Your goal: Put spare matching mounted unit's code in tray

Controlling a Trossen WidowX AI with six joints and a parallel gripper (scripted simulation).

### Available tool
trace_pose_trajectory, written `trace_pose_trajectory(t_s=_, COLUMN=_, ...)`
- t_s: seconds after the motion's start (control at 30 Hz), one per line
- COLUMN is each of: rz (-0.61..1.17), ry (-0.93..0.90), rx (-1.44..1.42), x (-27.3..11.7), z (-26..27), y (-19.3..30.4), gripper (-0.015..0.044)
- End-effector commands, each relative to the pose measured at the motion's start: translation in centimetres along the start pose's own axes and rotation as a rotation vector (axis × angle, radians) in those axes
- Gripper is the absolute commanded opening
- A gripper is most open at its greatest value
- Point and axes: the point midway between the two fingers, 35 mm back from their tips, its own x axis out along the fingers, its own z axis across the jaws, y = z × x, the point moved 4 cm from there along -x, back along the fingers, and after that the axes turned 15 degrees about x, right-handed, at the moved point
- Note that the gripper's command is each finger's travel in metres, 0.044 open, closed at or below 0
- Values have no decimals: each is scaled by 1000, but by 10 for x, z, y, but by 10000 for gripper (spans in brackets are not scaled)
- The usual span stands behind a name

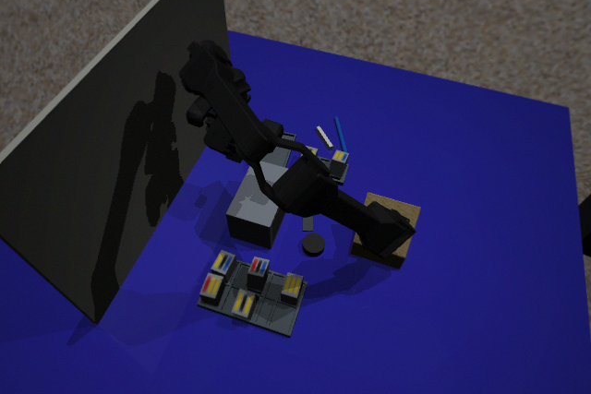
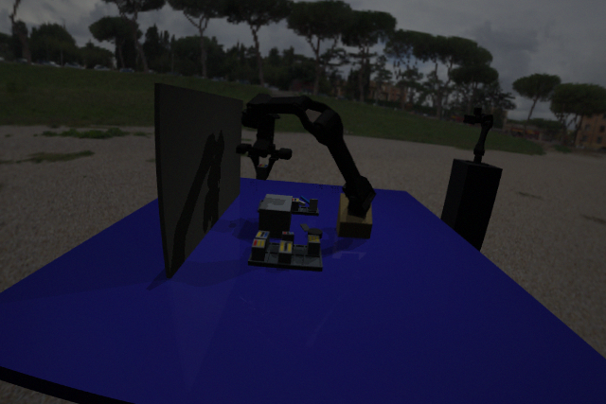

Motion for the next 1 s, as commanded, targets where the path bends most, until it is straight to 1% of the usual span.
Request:
trace_pose_trajectory(t_s=0.0, rz=1, ry=-7, rx=-8, x=4, z=-12, y=23, gripper=0)
trace_pose_trajectory(t_s=0.4, rz=-11, ry=-22, rx=-24, x=17, z=-35, y=87, gripper=0)
trace_pose_trajectory(t_s=0.8, rz=-32, ry=-35, rx=-44, x=37, z=-45, y=154, gripper=0)
trace_pose_trajectory(t_s=0.97, rz=-35, ry=-37, rx=-46, x=40, z=-46, y=163, gripper=0)
